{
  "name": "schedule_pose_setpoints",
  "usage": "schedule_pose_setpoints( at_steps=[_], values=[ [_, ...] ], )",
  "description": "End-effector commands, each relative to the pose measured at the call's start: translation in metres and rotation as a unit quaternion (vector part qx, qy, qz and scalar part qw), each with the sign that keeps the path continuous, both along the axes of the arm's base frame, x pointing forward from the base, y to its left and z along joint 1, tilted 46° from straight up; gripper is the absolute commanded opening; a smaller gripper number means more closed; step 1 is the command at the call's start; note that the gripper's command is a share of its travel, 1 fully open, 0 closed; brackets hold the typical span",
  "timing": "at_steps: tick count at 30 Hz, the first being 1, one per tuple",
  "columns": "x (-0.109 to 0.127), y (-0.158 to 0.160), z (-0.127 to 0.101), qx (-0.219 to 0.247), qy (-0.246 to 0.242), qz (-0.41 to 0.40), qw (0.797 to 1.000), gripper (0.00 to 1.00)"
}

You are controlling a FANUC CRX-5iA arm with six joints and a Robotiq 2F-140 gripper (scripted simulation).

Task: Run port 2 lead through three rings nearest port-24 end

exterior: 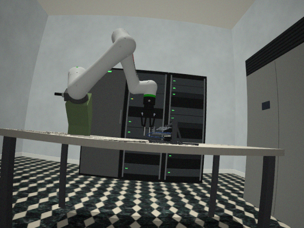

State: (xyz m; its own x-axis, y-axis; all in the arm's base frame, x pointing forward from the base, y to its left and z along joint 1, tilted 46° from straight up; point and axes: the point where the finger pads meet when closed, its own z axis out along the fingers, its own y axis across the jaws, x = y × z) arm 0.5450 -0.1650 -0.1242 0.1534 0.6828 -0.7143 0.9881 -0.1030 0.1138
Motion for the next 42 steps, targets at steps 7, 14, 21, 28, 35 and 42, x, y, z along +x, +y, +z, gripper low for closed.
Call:
schedule_pose_setpoints(
  at_steps=[7, 14, 21, 28, 35, 42],
  values=[
    [0.0002, -0.0031, -0.0032, 0.0, 0.0, 0.0, 1.0, 0.2],
    [0.0002, -0.0042, -0.0042, 0.0, 0.0, 0.0, 1.0, 0.2],
    [0.0002, -0.0047, -0.0047, 0.0, 0.0, 0.0, 1.0, 0.2],
    [0.0002, -0.0047, -0.0047, 0.0, 0.0, 0.0, 1.0, 0.2],
    [0.0002, -0.0047, -0.0047, 0.0, 0.0, 0.0, 1.0, 0.2],
    [0.0002, -0.0047, -0.0047, 0.0, 0.0, 0.0, 1.0, 0.2]
  ],
)
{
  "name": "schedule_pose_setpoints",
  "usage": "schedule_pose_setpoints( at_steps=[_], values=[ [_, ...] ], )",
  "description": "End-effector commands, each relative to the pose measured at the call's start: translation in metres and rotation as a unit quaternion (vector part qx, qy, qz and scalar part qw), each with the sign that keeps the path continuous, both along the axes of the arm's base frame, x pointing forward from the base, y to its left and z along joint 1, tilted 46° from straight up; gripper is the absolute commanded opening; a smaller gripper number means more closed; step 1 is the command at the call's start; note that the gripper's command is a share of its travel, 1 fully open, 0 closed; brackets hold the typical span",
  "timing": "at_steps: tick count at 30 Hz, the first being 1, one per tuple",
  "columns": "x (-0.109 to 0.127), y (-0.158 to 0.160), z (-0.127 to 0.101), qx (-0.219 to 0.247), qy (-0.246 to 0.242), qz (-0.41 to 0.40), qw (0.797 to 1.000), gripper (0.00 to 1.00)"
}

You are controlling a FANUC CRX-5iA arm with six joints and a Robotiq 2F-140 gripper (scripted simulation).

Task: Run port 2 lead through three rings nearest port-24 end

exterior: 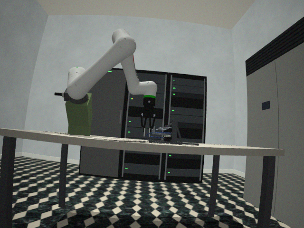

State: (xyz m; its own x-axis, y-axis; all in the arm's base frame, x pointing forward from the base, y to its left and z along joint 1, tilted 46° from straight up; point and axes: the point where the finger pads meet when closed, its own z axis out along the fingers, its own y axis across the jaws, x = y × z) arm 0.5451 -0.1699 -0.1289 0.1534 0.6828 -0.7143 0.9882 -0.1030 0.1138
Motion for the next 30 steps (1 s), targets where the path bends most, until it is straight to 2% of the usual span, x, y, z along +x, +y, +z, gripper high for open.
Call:
schedule_pose_setpoints(
  at_steps=[1, 18, 19, 30],
  values=[
    [0.0002, 0.0002, 0.0, 0.0, 0.0, 0.0, 1.0, 0.2],
    [0.0002, 0.0002, 0.0, 0.0, 0.0, 0.0, 1.0, 0.2],
    [0.0002, 0.0002, 0.0, 0.0, 0.0, 0.0, 1.0, 0.0],
    [0.0002, 0.0002, 0.0, 0.0, 0.0, 0.0, 1.0, 0.0]
  ],
)
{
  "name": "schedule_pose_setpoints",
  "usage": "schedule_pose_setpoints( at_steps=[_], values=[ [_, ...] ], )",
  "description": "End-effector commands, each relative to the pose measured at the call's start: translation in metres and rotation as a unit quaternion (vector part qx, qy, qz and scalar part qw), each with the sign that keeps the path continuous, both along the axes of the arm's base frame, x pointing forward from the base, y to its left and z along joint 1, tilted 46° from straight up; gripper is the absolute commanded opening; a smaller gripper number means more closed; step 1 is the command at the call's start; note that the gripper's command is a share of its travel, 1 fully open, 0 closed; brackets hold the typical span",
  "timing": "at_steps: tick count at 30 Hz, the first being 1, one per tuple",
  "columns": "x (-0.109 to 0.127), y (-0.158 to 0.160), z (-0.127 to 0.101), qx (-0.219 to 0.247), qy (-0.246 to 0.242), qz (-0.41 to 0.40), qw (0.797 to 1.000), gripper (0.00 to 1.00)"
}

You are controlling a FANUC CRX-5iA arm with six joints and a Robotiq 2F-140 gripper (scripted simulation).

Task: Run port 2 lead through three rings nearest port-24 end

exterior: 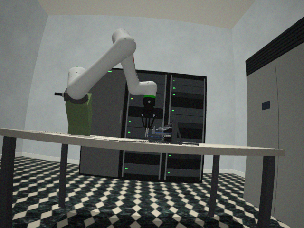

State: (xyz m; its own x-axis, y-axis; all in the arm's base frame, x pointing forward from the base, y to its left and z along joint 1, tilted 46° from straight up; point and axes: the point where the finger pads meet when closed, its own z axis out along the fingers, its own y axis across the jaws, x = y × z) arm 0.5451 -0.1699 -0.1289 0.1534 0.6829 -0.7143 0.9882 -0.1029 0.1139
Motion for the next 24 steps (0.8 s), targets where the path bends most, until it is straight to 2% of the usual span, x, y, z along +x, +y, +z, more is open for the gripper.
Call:
schedule_pose_setpoints(
  at_steps=[1, 24],
  values=[
    [0.0001, 0.0002, 0.0, 0.0, 0.0, 0.0, 1.0, 0.0],
    [0.0001, 0.0002, 0.0, 0.0, 0.0, 0.0, 1.0, 0.0]
  ],
)
